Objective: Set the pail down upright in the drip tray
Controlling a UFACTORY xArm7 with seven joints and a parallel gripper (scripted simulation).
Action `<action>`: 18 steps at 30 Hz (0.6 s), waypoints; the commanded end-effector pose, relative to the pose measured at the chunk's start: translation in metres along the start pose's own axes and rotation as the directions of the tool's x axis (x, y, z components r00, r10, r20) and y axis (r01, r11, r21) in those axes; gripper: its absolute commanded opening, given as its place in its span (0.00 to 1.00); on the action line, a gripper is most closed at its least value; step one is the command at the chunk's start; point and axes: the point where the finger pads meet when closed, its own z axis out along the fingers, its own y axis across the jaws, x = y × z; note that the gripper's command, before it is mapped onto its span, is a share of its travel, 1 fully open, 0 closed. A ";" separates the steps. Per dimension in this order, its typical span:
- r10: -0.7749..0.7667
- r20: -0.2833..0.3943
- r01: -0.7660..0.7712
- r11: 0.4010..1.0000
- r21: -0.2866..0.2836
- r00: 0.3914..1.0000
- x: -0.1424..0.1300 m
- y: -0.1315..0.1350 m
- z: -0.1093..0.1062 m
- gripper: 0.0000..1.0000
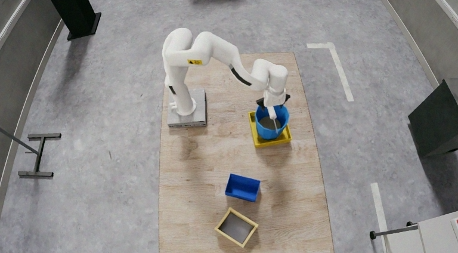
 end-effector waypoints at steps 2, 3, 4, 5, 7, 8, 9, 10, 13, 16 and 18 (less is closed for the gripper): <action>0.000 0.001 0.000 1.000 -0.003 1.000 0.000 0.001 -0.007 1.00; 0.000 0.001 0.000 1.000 -0.003 1.000 0.000 0.001 -0.010 1.00; 0.000 0.001 0.000 1.000 -0.003 1.000 0.000 0.001 -0.012 1.00; 0.000 0.001 0.000 1.000 -0.003 1.000 0.000 0.001 -0.015 1.00; 0.000 0.001 0.000 1.000 -0.003 1.000 0.000 0.001 -0.019 1.00; 0.000 0.001 0.000 1.000 -0.003 1.000 0.000 0.001 -0.022 1.00; 0.000 0.001 0.000 1.000 -0.003 1.000 0.000 0.001 -0.024 1.00; 0.000 0.001 0.000 1.000 -0.003 1.000 0.000 0.001 -0.027 1.00; 0.000 0.001 0.000 1.000 -0.003 1.000 0.000 0.001 -0.034 1.00; 0.000 0.001 0.000 1.000 -0.003 1.000 0.000 0.001 -0.039 1.00; 0.000 0.001 0.000 1.000 -0.003 1.000 0.000 0.001 -0.041 1.00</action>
